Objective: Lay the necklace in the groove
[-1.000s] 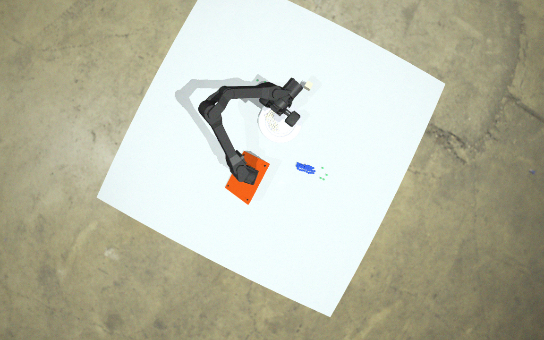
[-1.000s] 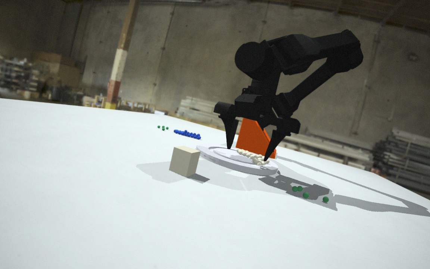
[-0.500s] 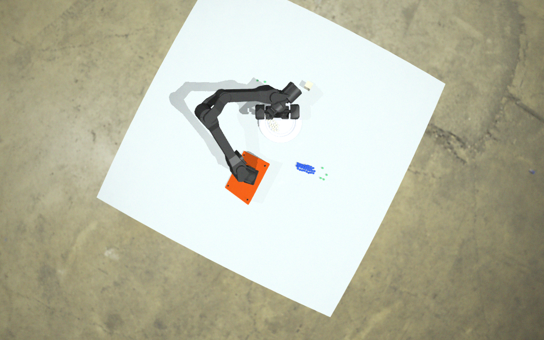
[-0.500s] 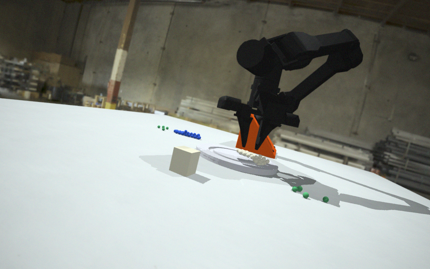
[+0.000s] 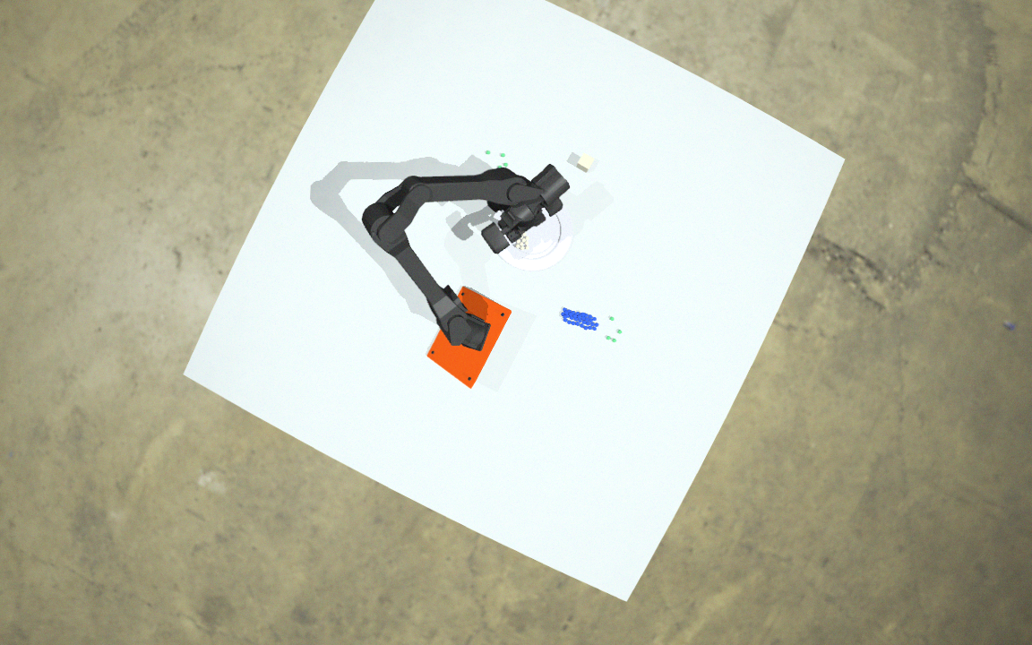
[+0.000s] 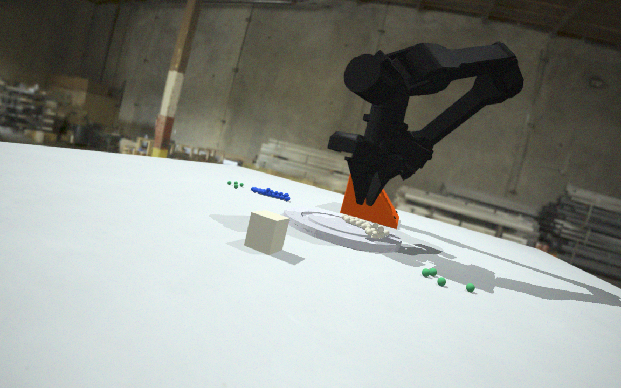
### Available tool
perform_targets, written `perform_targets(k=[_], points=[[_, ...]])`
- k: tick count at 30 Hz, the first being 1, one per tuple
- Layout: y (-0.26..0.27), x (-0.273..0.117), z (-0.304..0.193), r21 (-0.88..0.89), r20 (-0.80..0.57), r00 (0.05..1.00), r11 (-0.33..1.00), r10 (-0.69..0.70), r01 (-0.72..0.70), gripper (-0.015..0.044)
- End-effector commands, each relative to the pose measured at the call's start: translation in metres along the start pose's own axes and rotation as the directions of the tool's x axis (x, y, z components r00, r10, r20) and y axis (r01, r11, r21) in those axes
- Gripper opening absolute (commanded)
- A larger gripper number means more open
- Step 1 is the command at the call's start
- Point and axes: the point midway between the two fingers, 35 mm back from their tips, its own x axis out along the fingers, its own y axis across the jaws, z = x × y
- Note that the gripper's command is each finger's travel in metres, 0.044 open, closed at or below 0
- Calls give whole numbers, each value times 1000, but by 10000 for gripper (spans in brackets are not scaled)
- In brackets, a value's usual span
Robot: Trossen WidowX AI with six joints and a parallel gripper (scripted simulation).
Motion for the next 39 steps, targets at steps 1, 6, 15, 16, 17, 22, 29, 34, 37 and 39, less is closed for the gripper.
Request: perform_targets(k=[1, 6, 15, 16, 17, 22, 29, 34, 37, 39], points=[[2, -2, -2, -54, -4, 1000, 999, -3, 3, 120], [2, 5, -2, -54, -4, 1000, 999, -3, 3, 120], [1, 9, -2, -53, -2, 1000, 999, -8, 8, 120], [1, 10, -2, -53, -3, 1000, 999, -8, 8, 120], [1, 12, -2, -53, -3, 1000, 999, -8, 8, 120], [1, 20, -2, -53, -3, 1000, 999, -6, 6, 120], [2, 31, -2, -54, -3, 1000, 999, -4, 4, 120], [3, 38, -2, -54, -3, 1000, 999, -2, 2, 120], [1, 33, -2, -58, -7, 1000, 998, -7, 6, 107], [1, 33, -2, -58, -7, 1000, 998, -7, 6, 93]])
